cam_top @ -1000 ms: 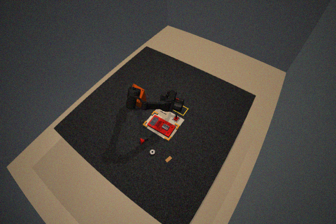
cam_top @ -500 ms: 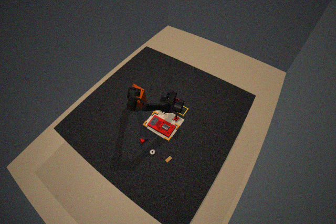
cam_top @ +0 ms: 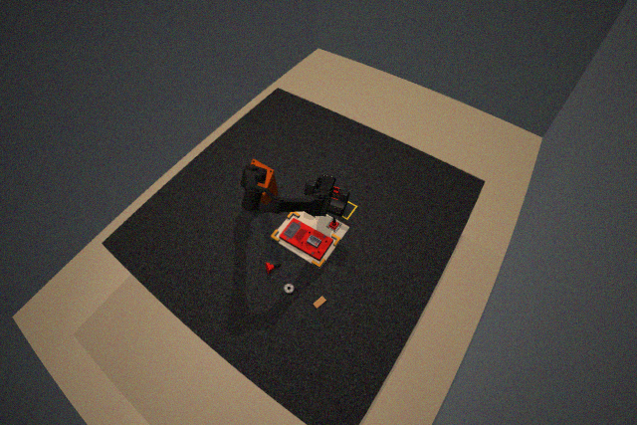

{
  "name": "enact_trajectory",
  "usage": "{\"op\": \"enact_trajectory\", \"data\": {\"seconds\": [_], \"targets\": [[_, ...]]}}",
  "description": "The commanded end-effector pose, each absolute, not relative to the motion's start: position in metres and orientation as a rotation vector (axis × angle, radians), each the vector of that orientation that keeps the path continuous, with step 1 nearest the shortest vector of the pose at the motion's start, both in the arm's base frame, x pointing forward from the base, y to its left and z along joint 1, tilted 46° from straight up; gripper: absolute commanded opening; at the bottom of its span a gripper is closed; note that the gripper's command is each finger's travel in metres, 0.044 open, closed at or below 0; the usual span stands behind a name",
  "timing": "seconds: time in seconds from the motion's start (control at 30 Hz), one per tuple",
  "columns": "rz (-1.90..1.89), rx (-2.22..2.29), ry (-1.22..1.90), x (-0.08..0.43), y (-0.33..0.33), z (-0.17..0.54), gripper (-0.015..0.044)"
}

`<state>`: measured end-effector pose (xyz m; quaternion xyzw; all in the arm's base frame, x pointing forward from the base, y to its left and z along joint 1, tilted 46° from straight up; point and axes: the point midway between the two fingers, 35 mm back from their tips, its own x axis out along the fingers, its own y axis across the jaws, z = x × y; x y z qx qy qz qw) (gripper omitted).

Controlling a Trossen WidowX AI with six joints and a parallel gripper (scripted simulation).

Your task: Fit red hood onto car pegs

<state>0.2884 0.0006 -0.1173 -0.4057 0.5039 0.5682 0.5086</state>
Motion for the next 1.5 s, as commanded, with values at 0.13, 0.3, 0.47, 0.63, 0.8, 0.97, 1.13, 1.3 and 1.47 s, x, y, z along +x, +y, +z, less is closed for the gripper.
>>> {"op": "enact_trajectory", "data": {"seconds": [0.13,0.3,0.47,0.63,0.8,0.97,1.13,1.3,1.47], "targets": [[1.367,-0.980,1.218,0.287,-0.005,-0.122,0.0440],[1.366,-0.981,1.217,0.287,-0.008,-0.125,0.0440],[1.365,-0.982,1.216,0.287,-0.011,-0.127,0.0440],[1.364,-0.983,1.215,0.286,-0.014,-0.130,0.0440],[1.363,-0.984,1.215,0.286,-0.017,-0.132,0.0440],[1.362,-0.985,1.214,0.286,-0.020,-0.134,0.0440],[1.361,-0.986,1.213,0.285,-0.023,-0.137,0.0440],[1.361,-0.986,1.213,0.285,-0.025,-0.138,0.0440],[1.361,-0.986,1.213,0.285,-0.026,-0.139,0.0440]]}}
